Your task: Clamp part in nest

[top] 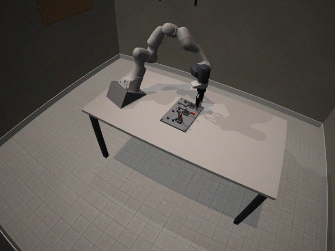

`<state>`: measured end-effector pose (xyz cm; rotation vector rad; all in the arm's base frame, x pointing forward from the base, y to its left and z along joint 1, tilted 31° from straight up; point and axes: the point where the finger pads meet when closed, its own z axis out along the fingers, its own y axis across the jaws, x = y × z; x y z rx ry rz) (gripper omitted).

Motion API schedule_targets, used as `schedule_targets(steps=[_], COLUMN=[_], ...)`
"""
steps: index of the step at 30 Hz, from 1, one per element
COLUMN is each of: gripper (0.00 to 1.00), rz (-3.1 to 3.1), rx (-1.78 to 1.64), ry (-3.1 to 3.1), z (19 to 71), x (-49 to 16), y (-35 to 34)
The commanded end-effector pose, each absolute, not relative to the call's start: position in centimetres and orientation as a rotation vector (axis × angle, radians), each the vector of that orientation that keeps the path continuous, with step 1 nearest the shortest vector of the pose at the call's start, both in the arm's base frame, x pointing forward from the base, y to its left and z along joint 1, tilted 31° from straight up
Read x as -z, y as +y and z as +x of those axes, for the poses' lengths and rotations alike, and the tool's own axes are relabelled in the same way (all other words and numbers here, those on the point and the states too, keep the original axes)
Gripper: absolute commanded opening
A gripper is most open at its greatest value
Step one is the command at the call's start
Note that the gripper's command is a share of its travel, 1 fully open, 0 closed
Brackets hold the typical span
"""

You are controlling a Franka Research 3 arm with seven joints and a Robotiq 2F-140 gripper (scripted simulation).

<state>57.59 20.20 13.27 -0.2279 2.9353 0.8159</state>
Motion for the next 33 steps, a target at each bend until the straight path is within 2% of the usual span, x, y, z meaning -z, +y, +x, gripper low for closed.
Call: schedule_targets(steps=[1,18,33], gripper=[0.28,0.28,0.28], rz=[-0.225,-0.225,-0.225], rx=[-0.812,-0.812,-0.812], ry=[2.935,2.935,2.935], z=[57.7,57.7,57.5], x=[-13.2,-13.5,-17.2], y=[20.2,20.1,17.8])
